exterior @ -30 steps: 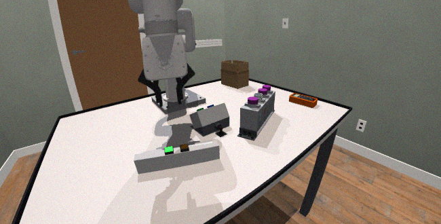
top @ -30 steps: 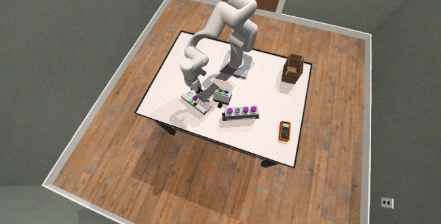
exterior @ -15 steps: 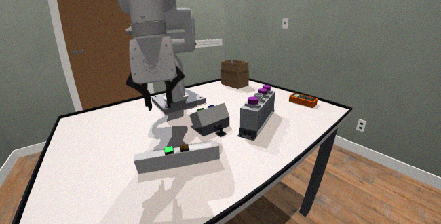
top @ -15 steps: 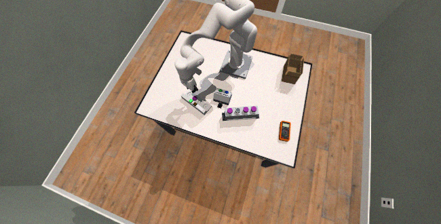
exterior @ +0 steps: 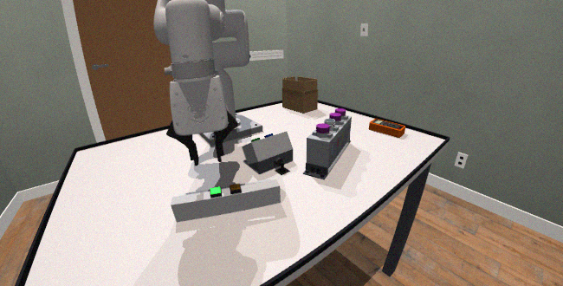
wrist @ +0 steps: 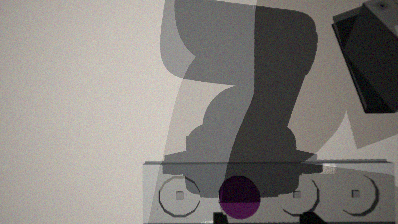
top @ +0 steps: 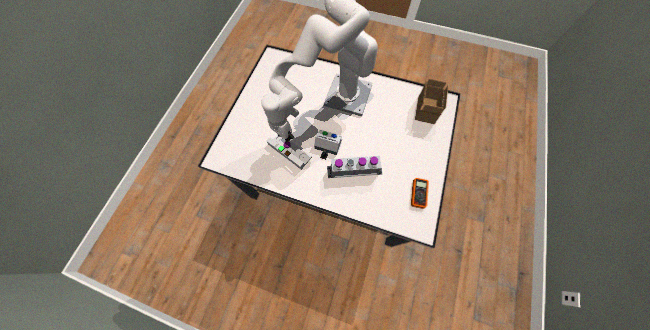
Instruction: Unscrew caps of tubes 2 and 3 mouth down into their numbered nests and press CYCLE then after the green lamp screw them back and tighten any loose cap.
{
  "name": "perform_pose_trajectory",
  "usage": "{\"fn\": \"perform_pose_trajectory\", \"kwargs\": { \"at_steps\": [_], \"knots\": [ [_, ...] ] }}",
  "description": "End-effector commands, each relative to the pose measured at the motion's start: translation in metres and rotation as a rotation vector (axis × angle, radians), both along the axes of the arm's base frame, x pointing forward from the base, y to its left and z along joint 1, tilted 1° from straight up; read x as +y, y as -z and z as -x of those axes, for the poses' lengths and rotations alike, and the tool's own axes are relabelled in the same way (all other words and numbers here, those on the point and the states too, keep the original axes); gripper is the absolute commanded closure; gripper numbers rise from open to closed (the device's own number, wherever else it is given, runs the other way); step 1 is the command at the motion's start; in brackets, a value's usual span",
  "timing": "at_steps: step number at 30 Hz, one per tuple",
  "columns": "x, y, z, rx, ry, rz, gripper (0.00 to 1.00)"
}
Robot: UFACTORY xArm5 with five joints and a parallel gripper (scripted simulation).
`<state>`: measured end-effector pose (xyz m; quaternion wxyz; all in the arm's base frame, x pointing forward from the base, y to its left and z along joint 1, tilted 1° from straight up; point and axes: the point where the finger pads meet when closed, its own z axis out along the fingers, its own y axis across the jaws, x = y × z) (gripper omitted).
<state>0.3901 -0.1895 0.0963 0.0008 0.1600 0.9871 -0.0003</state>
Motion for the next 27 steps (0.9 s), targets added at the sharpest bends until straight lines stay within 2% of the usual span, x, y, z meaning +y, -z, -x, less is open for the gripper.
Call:
{"fn": "perform_pose_trajectory", "kwargs": {
  "at_steps": [1,2,12,27],
  "knots": [
    [-0.002,0.023,-0.003,-0.003,0.000,0.010,0.54],
    [-0.002,0.023,-0.003,-0.003,0.000,0.010,0.54],
    [-0.003,0.073,-0.004,-0.003,0.000,0.010,0.54],
    [-0.003,0.074,-0.004,-0.003,0.000,0.010,0.54]
  ]
}}
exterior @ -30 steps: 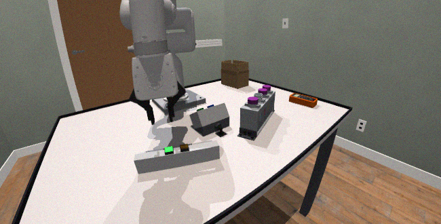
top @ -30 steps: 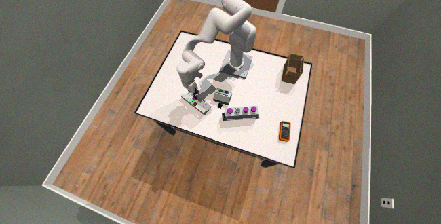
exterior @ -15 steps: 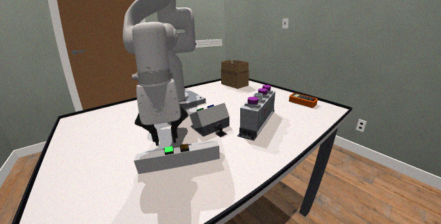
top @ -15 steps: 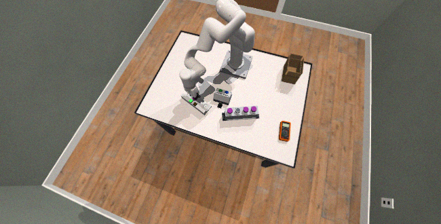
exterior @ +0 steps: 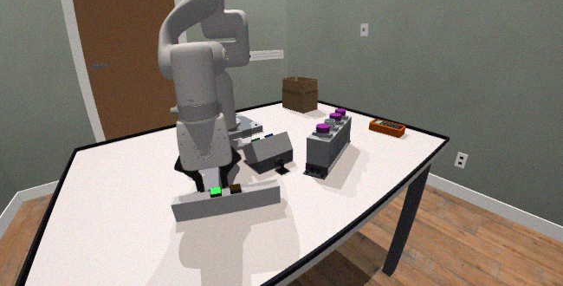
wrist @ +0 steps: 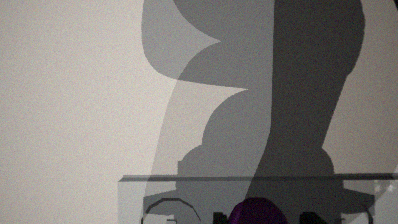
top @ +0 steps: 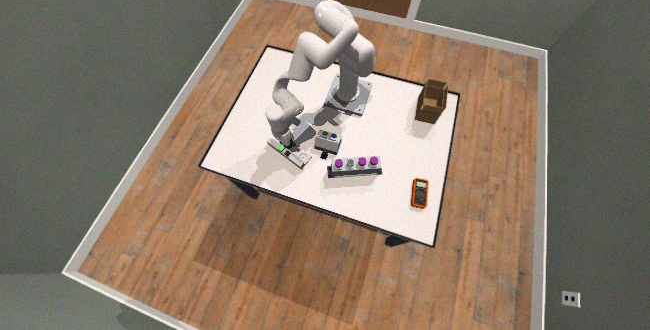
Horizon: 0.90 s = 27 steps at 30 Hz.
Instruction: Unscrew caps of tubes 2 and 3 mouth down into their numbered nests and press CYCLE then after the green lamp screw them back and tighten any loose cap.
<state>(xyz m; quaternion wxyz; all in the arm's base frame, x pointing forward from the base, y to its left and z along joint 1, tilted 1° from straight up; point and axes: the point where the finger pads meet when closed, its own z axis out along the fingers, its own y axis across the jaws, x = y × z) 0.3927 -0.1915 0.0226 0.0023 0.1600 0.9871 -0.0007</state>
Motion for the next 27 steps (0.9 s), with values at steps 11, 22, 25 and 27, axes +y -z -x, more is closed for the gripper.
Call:
{"fn": "perform_pose_trajectory", "kwargs": {
  "at_steps": [11,22,25,27],
  "knots": [
    [-0.0004,0.0046,-0.0007,0.000,0.000,0.009,0.54],
    [-0.0004,0.0091,-0.0006,0.000,0.000,0.009,0.54],
    [-0.0004,0.0091,-0.0006,0.000,0.000,0.009,0.54],
    [-0.0004,0.0091,-0.0006,0.000,0.000,0.009,0.54]
  ]
}}
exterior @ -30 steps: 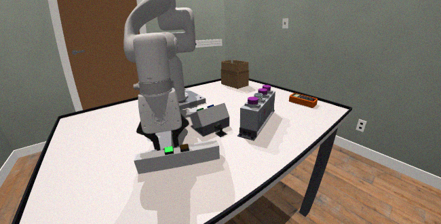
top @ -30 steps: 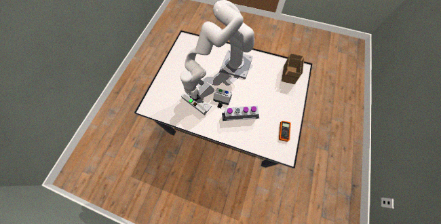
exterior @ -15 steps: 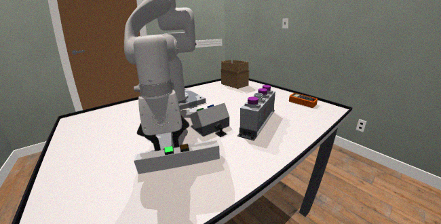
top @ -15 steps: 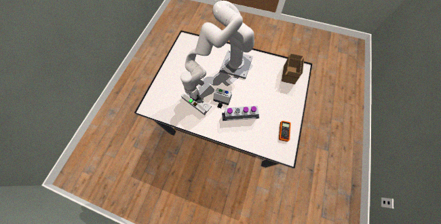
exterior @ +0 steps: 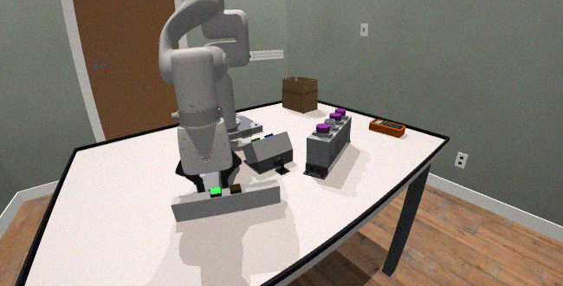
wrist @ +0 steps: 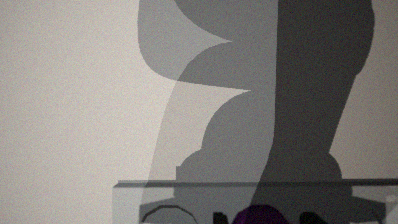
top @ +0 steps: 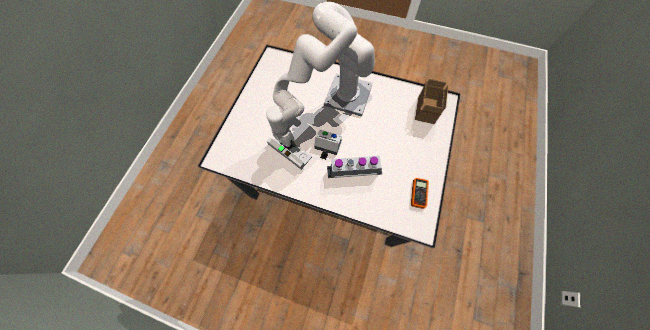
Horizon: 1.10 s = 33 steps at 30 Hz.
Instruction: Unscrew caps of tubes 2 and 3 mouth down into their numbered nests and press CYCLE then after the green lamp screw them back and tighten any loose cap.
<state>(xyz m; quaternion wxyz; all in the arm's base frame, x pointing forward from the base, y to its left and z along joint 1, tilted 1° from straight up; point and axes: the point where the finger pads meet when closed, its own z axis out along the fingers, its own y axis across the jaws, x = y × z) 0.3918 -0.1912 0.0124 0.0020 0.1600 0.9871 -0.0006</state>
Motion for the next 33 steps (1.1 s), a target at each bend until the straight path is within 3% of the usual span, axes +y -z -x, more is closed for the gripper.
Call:
{"fn": "perform_pose_trajectory", "kwargs": {
  "at_steps": [1,2,16,31,33],
  "knots": [
    [-0.001,-0.001,-0.002,-0.001,0.000,0.009,0.54],
    [-0.001,-0.001,-0.002,-0.001,0.000,0.009,1.00],
    [-0.001,-0.001,-0.002,-0.001,0.000,0.009,1.00],
    [0.000,-0.076,-0.001,-0.001,0.000,0.009,1.00],
    [0.000,-0.076,-0.001,-0.001,0.000,0.009,1.00]
  ]
}}
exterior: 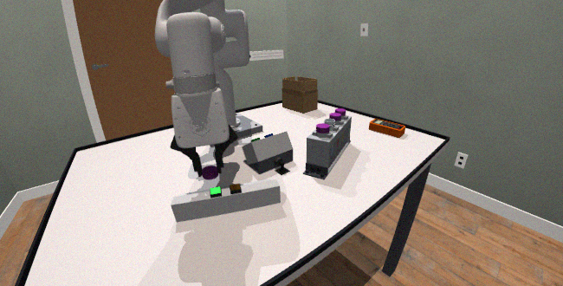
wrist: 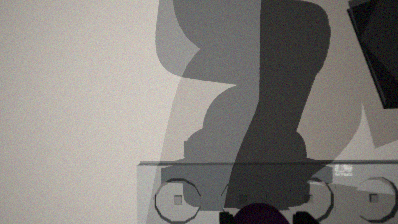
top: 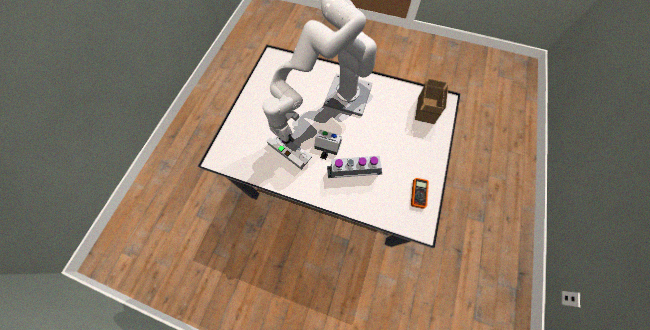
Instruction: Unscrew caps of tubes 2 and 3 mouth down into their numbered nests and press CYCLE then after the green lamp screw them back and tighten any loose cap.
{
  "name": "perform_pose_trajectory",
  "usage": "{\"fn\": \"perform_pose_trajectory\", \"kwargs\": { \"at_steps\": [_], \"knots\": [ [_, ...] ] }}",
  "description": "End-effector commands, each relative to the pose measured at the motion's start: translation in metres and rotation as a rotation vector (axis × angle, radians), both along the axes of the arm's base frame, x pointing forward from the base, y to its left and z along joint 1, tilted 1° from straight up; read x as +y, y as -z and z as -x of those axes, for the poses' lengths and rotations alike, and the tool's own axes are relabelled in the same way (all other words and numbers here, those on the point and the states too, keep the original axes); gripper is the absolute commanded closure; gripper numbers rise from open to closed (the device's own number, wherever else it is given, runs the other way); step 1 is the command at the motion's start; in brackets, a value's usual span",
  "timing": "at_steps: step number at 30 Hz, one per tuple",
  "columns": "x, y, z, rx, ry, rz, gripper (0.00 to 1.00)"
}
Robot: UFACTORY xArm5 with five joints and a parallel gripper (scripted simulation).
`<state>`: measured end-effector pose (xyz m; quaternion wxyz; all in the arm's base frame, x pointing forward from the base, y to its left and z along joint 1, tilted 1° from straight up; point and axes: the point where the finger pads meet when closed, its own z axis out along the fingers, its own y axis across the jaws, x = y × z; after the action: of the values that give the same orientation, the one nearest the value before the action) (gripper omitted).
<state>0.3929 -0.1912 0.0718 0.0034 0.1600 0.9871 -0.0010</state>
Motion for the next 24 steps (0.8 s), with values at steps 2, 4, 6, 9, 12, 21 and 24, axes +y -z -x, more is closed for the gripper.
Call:
{"fn": "perform_pose_trajectory", "kwargs": {
  "at_steps": [2,4,6,9,12,21,24],
  "knots": [
    [0.000,-0.027,0.000,0.002,0.000,0.008,1.00],
    [0.000,-0.037,0.000,0.002,0.000,0.008,1.00],
    [0.000,-0.047,0.000,0.002,0.000,0.008,1.00],
    [0.000,-0.062,0.000,0.002,0.000,0.008,1.00],
    [0.001,-0.077,0.000,0.002,0.000,0.008,1.00],
    [0.009,-0.081,-0.001,0.001,0.083,0.008,1.00],
    [0.032,-0.081,-0.002,-0.001,0.294,0.006,1.00]
  ]
}}
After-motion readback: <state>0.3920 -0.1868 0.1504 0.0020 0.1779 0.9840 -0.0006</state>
